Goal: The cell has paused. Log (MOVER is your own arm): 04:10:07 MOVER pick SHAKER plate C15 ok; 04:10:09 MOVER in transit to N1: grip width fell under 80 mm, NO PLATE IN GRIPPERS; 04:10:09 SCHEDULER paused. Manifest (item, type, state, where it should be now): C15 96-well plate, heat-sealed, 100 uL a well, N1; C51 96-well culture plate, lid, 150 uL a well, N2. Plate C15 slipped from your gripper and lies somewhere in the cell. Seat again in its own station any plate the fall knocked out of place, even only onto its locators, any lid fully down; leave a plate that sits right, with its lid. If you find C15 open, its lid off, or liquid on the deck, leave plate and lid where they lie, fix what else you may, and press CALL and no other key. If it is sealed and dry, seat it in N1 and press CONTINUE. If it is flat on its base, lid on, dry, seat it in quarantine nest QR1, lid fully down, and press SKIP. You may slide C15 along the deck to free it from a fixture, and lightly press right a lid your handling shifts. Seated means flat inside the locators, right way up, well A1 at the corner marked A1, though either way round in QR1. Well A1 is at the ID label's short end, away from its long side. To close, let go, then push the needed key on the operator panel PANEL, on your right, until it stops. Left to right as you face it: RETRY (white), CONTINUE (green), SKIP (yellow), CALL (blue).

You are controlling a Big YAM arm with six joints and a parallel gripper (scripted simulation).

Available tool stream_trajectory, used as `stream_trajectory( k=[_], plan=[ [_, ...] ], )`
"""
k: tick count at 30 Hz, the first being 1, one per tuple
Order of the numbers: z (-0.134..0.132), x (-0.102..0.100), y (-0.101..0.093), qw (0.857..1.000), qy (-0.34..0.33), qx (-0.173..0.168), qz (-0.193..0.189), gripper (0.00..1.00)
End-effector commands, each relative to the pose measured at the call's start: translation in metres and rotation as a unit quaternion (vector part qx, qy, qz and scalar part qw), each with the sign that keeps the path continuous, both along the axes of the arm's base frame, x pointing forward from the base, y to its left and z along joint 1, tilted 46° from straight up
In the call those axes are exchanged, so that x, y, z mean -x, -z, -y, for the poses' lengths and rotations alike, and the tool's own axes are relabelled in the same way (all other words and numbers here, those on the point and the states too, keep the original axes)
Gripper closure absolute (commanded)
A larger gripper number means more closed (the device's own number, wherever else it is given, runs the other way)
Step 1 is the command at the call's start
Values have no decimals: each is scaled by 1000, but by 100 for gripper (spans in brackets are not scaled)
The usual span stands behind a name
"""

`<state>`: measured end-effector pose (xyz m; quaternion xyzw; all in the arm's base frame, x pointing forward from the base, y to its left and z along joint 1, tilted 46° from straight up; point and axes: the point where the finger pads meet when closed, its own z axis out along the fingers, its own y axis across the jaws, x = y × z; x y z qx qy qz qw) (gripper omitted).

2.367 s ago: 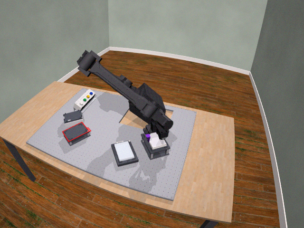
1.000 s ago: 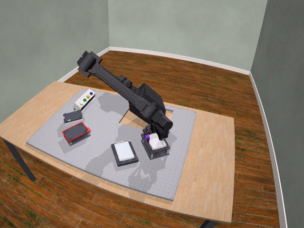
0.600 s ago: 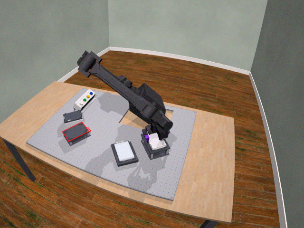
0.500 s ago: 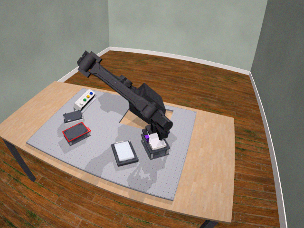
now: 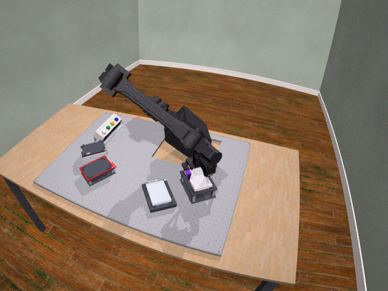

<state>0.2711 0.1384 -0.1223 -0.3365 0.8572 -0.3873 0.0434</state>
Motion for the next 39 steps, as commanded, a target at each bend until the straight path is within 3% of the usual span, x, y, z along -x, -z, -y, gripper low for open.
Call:
stream_trajectory(
  k=[1, 10, 13, 14, 39],
  plan=[
    [-34, -10, -18, 999, -5, -28, 28, 0],
    [-50, -1, -36, 999, -5, -30, 28, 0],
    [-48, 0, -36, 999, -6, -27, 27, 0],
    [-37, 2, -30, 1000, -1, -18, 19, 0],
    [-37, 2, -30, 1000, -1, -18, 19, 0]
  ],
)
